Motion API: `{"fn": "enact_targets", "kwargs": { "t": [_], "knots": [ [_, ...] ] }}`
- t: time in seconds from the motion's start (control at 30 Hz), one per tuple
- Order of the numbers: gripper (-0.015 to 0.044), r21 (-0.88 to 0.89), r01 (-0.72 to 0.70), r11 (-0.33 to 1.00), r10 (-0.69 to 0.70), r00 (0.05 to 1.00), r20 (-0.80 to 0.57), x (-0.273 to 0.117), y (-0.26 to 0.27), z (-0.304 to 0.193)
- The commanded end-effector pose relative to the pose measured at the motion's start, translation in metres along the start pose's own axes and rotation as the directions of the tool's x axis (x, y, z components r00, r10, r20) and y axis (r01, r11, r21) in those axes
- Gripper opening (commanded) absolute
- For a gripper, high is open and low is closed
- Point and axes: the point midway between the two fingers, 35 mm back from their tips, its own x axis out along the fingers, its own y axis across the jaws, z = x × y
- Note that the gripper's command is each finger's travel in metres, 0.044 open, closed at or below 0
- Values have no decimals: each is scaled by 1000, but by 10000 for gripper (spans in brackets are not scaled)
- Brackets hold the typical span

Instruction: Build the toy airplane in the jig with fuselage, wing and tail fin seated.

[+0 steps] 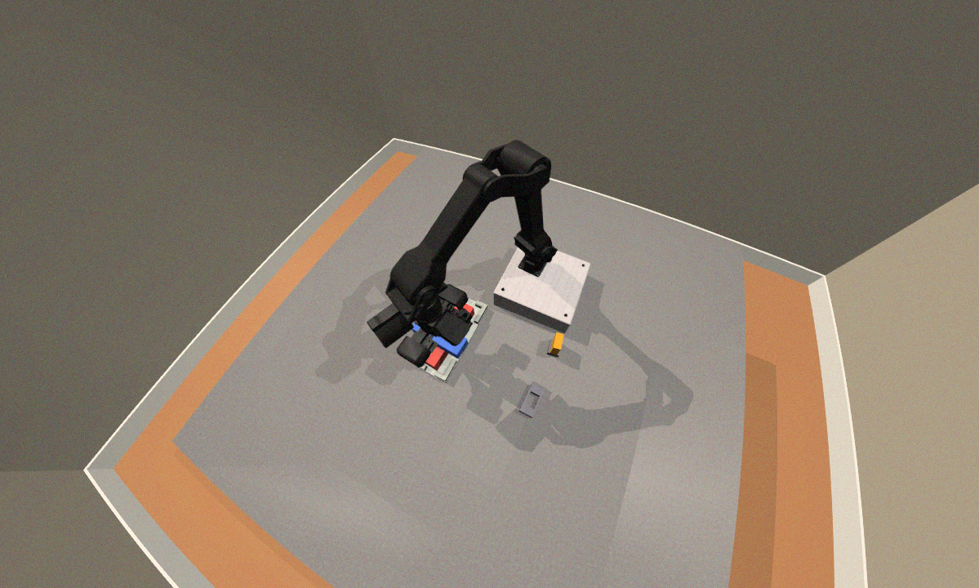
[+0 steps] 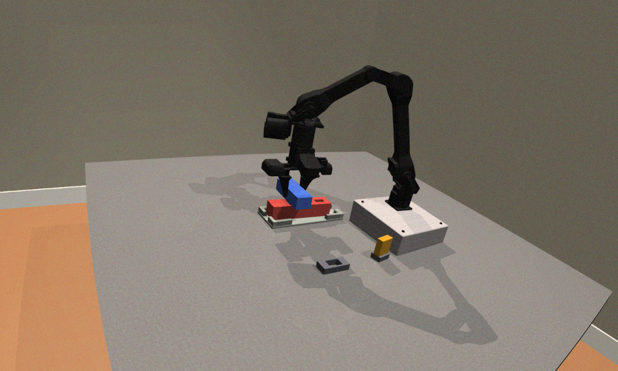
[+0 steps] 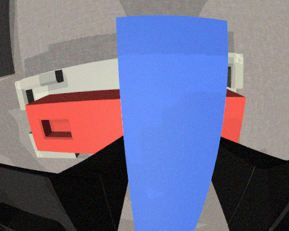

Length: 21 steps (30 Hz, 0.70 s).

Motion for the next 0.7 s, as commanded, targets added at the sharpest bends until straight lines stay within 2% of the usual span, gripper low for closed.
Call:
{"fn": "enact_targets", "kwargs": {
  "t": [0.0, 0.07, 0.53, 0.57, 0.67],
  "knots": [
    [105, 0, 1, 1000, -1, 1000, 0, 0, 0, 0],
    [52, 0, 1, 1000, -1, 1000, 0, 0, 0, 0],
    [420, 0, 1, 1000, -1, 1000, 0, 0, 0, 0],
    [440, 0, 1, 1000, -1, 1000, 0, 0, 0, 0],
    [440, 0, 1, 1000, -1, 1000, 0, 0, 0, 0]
  ]
}}
